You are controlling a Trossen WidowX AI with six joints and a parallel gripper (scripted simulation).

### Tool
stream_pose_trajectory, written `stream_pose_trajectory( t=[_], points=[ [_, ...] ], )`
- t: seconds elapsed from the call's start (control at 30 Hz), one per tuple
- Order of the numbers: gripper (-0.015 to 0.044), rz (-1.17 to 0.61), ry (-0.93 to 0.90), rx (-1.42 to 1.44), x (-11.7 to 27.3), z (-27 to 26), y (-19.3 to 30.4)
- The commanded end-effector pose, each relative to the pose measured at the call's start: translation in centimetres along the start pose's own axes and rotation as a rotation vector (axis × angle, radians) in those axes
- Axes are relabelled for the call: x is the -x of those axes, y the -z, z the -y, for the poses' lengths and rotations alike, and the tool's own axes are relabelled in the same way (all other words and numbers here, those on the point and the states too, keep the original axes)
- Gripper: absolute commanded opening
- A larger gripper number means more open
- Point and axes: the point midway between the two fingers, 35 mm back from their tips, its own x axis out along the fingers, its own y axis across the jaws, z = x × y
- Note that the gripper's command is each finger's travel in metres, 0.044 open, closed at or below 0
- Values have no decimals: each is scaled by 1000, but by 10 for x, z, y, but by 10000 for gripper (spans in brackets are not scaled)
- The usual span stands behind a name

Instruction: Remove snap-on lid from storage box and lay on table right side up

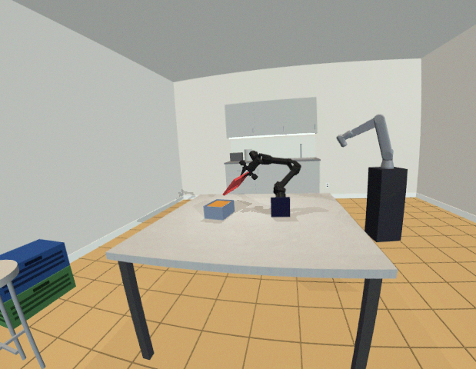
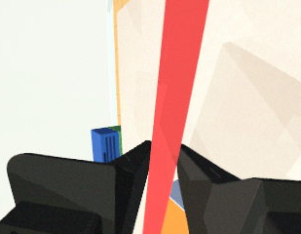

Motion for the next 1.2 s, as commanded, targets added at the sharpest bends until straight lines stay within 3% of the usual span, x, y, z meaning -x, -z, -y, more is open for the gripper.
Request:
stream_pose_trajectory(
  t=[0.0,1.17],
  points=[
    [0,-7,-6,3,-3,4,3],
    [0,-5,-8,3,-21,25,3]
  ],
)
